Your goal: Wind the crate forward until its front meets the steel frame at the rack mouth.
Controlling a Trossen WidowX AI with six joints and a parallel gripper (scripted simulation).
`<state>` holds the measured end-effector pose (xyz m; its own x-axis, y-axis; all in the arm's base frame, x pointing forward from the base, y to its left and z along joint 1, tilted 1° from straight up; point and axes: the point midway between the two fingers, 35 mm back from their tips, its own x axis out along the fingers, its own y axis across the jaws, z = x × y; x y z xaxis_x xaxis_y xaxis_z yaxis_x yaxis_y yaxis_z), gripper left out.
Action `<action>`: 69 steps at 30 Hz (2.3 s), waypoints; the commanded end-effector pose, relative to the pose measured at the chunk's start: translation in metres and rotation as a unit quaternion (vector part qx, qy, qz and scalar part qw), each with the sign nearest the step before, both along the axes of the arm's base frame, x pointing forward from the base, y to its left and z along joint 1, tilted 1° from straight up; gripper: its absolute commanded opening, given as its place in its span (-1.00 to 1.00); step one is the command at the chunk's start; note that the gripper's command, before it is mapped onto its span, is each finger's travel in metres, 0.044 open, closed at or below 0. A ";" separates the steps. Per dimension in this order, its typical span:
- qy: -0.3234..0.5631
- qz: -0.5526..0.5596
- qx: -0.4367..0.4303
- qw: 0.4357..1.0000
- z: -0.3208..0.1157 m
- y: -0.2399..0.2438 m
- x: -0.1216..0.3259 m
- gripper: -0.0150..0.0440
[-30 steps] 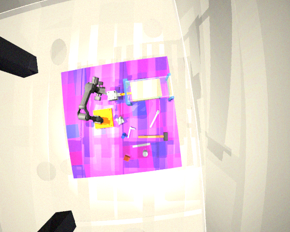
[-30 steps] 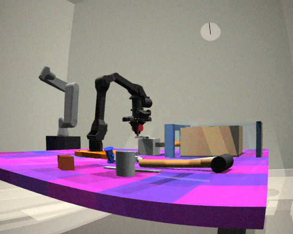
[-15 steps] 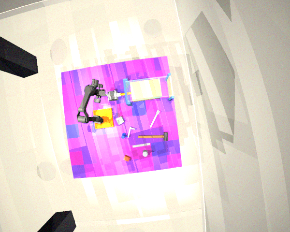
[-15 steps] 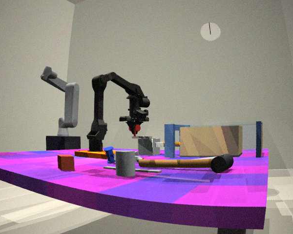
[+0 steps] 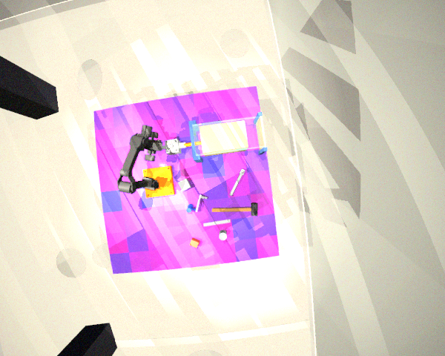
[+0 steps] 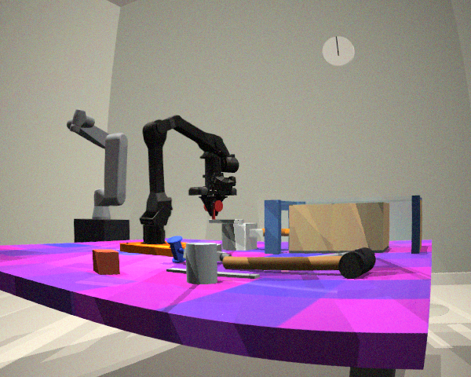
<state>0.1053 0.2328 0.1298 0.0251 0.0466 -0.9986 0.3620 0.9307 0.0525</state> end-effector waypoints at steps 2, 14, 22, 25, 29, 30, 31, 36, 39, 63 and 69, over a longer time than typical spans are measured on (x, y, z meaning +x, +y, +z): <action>0.001 -0.005 -0.015 1.000 -0.001 -0.030 0.004 -0.49; 0.000 -0.005 -0.016 1.000 -0.001 -0.045 0.010 -0.49; 0.000 -0.005 -0.017 1.000 -0.001 -0.055 0.016 -0.49; 0.000 -0.005 -0.017 1.000 -0.001 -0.058 0.018 -0.49; 0.000 -0.005 -0.017 1.000 -0.001 -0.063 0.021 -0.49; 0.000 -0.005 -0.017 1.000 -0.001 -0.064 0.022 -0.49; 0.000 -0.005 -0.017 1.000 -0.001 -0.065 0.023 -0.49; -0.001 -0.005 -0.017 1.000 -0.001 -0.070 0.028 -0.49; -0.001 -0.005 -0.017 1.000 -0.001 -0.073 0.030 -0.49; -0.002 -0.005 -0.018 1.000 0.000 -0.092 0.058 -0.49; -0.003 -0.005 -0.019 1.000 0.000 -0.095 0.065 -0.49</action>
